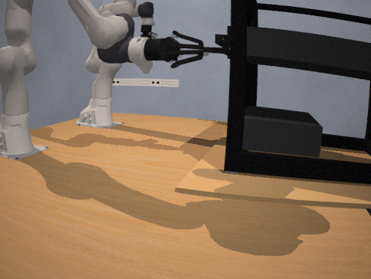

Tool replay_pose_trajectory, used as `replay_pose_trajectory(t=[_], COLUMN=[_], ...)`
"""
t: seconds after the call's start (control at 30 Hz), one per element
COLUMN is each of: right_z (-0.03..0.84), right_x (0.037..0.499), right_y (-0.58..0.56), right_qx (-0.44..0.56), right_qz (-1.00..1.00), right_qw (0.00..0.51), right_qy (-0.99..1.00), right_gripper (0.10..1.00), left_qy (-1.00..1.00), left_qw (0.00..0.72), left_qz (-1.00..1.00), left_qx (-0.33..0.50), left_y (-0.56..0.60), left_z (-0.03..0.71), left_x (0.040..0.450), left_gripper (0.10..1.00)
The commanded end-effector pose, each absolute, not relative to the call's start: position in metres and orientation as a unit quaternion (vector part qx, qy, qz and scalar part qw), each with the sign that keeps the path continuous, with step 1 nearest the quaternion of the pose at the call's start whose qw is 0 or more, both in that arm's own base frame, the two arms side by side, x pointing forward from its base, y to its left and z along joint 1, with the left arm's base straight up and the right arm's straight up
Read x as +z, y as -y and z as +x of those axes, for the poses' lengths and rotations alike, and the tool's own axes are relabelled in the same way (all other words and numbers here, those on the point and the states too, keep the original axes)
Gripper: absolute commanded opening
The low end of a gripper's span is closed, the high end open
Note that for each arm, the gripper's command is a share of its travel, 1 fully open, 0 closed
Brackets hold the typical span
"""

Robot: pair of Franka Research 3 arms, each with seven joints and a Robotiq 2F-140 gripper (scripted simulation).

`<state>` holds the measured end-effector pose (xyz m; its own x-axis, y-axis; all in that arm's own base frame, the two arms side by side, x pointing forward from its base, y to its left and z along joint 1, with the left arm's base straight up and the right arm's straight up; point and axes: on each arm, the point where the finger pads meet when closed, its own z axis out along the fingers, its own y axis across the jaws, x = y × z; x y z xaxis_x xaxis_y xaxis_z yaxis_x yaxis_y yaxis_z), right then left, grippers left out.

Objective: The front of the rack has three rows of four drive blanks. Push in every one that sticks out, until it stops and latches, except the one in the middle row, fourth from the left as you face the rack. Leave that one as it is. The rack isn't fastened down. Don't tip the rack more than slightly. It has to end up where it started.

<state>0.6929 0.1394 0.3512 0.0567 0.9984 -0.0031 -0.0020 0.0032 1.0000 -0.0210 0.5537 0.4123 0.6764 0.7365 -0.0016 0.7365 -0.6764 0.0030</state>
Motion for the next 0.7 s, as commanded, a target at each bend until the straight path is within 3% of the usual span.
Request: replay_pose_trajectory(t=[0.0,0.67], right_z=[0.6938,0.6968], right_x=[0.3504,0.3504], right_y=[-0.1393,-0.1391], right_qx=[0.486,0.486], right_qz=[0.513,0.513], right_qw=[0.513,0.513], right_qy=[-0.486,-0.486], right_gripper=[0.099,0.099], left_qy=[-0.401,-0.401], left_qw=[0.000,0.000], left_qz=[0.916,0.916], left_qx=[0.000,0.000], left_y=[-0.5540,-0.5540], left_z=[-0.0224,-0.0224], left_x=[0.4130,0.4130], left_gripper=[1.000,1.000])
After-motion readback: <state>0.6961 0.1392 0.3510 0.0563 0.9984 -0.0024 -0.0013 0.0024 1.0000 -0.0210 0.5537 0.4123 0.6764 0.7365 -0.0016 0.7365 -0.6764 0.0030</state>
